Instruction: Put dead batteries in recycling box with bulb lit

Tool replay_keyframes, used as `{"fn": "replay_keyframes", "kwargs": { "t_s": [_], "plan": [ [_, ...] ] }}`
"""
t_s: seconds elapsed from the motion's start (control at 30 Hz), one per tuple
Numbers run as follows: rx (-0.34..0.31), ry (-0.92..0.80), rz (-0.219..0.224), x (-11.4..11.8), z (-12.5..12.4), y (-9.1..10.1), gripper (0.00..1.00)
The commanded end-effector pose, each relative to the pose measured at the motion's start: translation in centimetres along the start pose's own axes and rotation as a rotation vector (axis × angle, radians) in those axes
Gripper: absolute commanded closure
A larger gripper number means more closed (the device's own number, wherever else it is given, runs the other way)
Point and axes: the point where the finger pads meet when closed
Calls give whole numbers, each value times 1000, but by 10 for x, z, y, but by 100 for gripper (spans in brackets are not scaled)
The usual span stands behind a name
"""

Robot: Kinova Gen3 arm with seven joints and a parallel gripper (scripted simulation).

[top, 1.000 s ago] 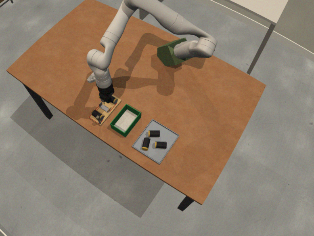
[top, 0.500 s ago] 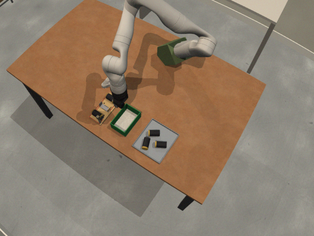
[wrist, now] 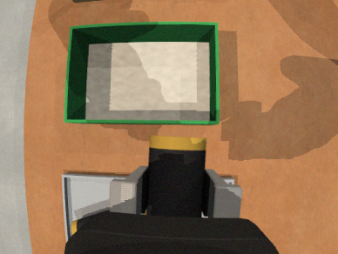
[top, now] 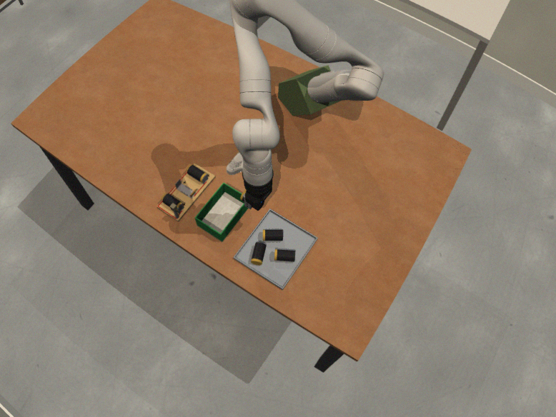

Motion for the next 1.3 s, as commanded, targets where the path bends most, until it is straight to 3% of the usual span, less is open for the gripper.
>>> {"fn": "replay_keyframes", "kwargs": {
  "t_s": [0.0, 0.33, 0.6, 0.83, 1.27],
  "plan": [
    [23, 36, 4, 9, 29, 1, 43],
    [23, 36, 4, 33, 110, -1, 43],
    [23, 36, 4, 41, 139, -2, 43],
    [23, 36, 4, 46, 154, -2, 43],
    [23, 36, 4, 46, 155, -2, 43]
  ]
}}
Point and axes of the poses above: the point where the finger pads meet when closed, its own y axis back along the fingers, its own x axis across the jaws, z = x × y, and after that the axes turned 6 degrees about -y, right-handed
